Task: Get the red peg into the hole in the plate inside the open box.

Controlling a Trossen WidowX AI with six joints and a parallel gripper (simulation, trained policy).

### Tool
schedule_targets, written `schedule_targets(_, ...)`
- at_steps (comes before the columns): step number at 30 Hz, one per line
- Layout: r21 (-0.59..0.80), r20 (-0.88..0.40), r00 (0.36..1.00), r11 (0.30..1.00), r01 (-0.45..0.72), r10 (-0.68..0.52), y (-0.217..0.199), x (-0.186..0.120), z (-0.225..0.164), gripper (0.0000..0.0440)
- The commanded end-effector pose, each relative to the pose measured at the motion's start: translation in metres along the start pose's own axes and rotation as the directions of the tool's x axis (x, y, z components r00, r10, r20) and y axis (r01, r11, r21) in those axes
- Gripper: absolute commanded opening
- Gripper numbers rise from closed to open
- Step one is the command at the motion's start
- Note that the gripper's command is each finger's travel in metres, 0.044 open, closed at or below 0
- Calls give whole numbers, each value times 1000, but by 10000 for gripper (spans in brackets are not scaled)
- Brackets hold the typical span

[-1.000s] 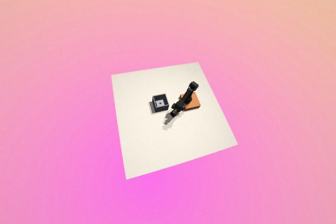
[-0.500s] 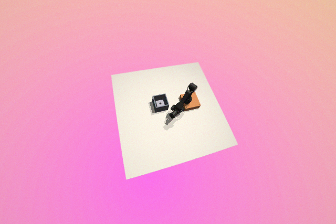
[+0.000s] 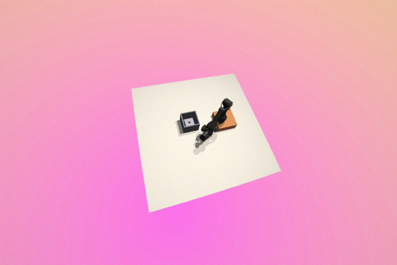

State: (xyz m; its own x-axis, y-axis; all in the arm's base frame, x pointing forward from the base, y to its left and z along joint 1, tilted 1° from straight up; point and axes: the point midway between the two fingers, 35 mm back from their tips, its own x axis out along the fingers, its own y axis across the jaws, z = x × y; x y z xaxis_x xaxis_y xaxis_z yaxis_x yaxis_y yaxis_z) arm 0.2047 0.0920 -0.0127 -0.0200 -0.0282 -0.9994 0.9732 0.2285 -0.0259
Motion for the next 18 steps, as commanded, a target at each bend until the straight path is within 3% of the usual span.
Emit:
schedule_targets(1,12,-1,999,999,-40,40,8,-10,2,0)
schedule_targets(18,44,-10,978,977,-208,208,38,-71,17,0)
